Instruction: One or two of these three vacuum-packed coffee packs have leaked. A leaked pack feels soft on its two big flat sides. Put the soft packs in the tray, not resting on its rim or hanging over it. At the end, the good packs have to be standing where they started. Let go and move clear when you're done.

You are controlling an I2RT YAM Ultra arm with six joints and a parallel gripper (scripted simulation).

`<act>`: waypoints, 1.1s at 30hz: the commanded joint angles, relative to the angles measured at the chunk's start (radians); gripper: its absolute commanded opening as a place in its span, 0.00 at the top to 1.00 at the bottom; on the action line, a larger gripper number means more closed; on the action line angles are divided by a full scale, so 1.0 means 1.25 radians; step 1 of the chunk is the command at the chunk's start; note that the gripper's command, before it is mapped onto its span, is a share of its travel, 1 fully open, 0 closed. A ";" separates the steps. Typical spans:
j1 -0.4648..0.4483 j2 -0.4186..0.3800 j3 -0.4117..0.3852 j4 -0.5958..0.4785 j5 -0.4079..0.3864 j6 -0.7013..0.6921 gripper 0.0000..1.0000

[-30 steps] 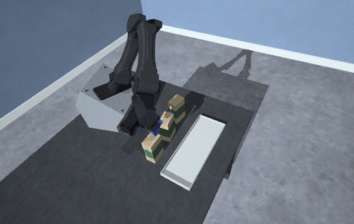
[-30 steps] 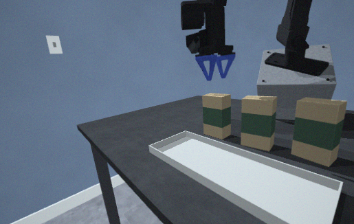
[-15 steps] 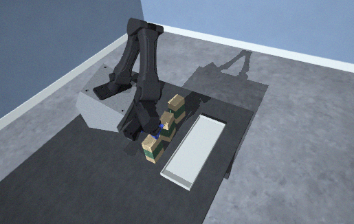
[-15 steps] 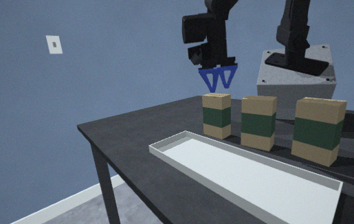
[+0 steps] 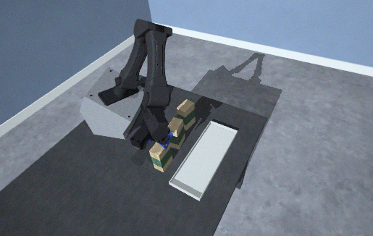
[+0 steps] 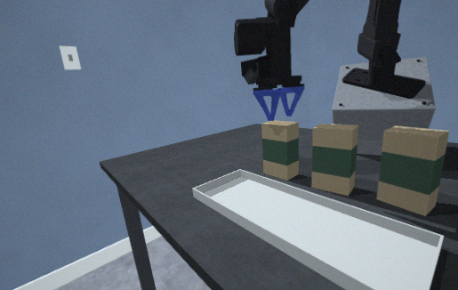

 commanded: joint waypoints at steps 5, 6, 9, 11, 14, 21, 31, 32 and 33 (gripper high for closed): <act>-0.011 -0.012 0.000 0.015 0.008 0.007 0.21; -0.011 -0.012 0.000 0.015 0.008 0.007 0.21; -0.011 -0.012 0.000 0.015 0.008 0.007 0.21; -0.011 -0.012 0.000 0.015 0.008 0.007 0.21; -0.011 -0.012 0.000 0.015 0.008 0.007 0.21; -0.011 -0.012 0.000 0.015 0.008 0.007 0.21; -0.016 0.012 0.022 0.012 0.006 -0.004 0.21; -0.016 0.012 0.022 0.012 0.006 -0.004 0.21; -0.016 0.012 0.022 0.012 0.006 -0.004 0.21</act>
